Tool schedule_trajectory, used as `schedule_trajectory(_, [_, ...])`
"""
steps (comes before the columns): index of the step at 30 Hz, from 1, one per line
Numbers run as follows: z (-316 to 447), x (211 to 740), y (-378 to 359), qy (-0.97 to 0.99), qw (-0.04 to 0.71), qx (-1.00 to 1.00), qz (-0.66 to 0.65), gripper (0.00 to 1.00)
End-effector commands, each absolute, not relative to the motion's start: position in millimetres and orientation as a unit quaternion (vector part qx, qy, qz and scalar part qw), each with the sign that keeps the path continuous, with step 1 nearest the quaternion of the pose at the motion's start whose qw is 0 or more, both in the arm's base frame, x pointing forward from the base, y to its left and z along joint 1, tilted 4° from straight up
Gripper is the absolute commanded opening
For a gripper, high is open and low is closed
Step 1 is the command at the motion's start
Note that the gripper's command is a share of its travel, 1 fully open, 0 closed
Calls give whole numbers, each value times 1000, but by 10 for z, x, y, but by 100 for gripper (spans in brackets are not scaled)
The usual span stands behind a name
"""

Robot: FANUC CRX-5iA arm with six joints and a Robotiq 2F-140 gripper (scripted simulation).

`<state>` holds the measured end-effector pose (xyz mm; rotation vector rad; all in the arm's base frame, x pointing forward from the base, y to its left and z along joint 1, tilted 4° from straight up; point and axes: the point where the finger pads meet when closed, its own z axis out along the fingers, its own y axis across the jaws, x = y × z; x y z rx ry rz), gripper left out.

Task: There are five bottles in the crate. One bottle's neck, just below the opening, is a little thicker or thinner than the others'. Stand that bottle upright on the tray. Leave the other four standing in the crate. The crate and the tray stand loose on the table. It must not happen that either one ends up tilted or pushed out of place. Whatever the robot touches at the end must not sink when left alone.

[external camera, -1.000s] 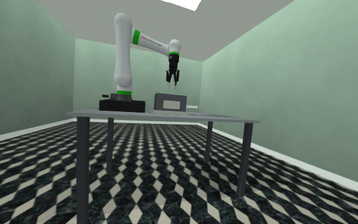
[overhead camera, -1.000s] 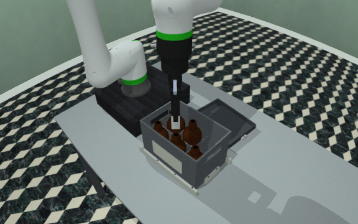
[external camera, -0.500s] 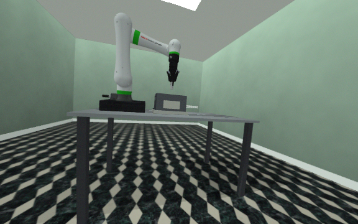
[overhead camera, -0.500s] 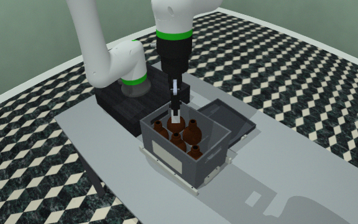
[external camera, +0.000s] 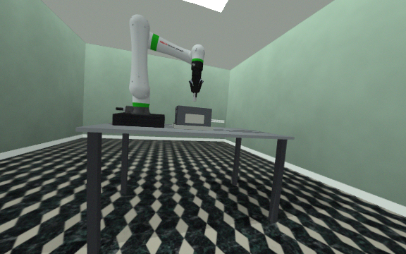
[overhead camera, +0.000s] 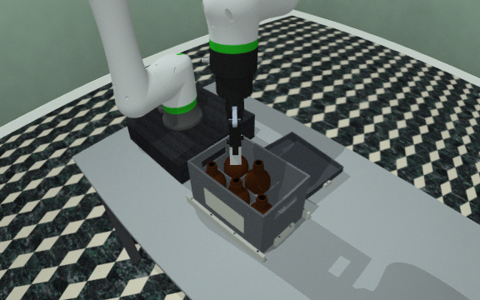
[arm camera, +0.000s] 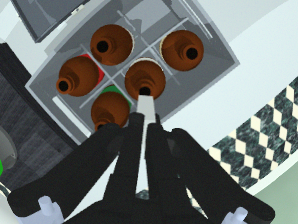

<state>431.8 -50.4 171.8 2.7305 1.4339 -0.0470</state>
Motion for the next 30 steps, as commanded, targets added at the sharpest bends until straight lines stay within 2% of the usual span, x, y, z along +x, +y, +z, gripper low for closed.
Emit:
schedule_trajectory(1, [1726, 4323, -505, 465, 29, 885, -15, 10])
schedule_trajectory(11, [1725, 4322, -495, 465, 29, 885, -15, 10])
schedule_trajectory(19, [1672, 4146, 299, 465, 29, 885, -15, 10])
schedule_trajectory(24, [1668, 4126, 359, 465, 29, 885, -15, 10])
schedule_trajectory(25, [1668, 4126, 359, 465, 29, 885, -15, 44])
schedule_trajectory(30, [1668, 4126, 359, 465, 29, 885, -15, 44])
